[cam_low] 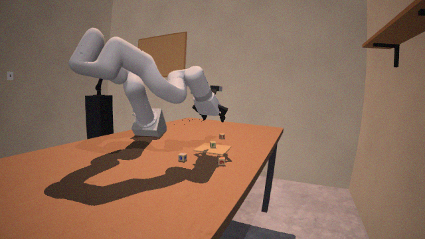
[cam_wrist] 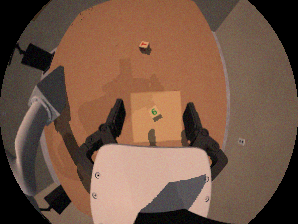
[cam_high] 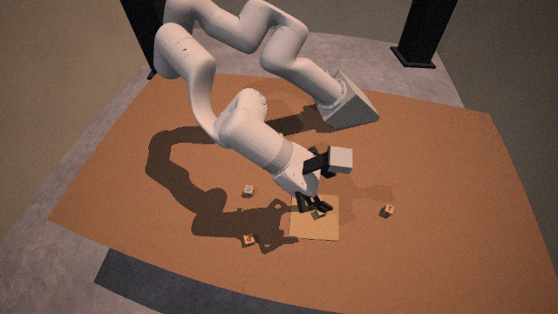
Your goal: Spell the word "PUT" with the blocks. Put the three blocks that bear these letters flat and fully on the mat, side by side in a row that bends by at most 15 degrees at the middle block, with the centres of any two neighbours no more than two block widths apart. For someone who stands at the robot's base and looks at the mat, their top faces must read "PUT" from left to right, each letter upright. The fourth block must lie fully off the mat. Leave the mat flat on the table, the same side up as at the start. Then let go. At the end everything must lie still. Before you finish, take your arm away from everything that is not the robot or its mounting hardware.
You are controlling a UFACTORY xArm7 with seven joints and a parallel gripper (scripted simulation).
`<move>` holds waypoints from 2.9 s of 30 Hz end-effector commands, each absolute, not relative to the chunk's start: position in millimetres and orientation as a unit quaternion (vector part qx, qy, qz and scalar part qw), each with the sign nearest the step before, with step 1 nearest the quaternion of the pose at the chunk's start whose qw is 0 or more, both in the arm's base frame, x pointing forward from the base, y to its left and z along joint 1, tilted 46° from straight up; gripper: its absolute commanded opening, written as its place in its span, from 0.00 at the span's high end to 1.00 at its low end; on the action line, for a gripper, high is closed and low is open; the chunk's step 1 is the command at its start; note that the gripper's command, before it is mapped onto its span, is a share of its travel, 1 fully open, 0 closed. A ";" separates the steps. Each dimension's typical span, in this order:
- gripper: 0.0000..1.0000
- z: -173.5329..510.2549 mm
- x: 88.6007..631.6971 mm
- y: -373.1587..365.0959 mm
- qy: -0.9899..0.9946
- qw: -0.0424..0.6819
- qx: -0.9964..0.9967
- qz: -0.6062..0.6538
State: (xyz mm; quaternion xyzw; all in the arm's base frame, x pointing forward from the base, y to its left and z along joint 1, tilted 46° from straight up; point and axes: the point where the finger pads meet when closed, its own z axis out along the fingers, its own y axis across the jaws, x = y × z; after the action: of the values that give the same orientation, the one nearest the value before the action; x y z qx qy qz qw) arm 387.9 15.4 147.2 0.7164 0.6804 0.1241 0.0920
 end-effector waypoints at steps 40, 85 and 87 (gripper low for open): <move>0.00 188.7 419.1 -20.5 0.679 0.100 0.717 0.120; 0.00 299.0 456.4 -119.6 0.681 0.093 0.715 0.125; 0.00 299.0 456.4 -119.6 0.681 0.093 0.715 0.125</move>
State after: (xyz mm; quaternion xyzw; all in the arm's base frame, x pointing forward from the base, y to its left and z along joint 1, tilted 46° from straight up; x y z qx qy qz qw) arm 455.7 -120.9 297.8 0.7166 0.6801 0.1243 0.0921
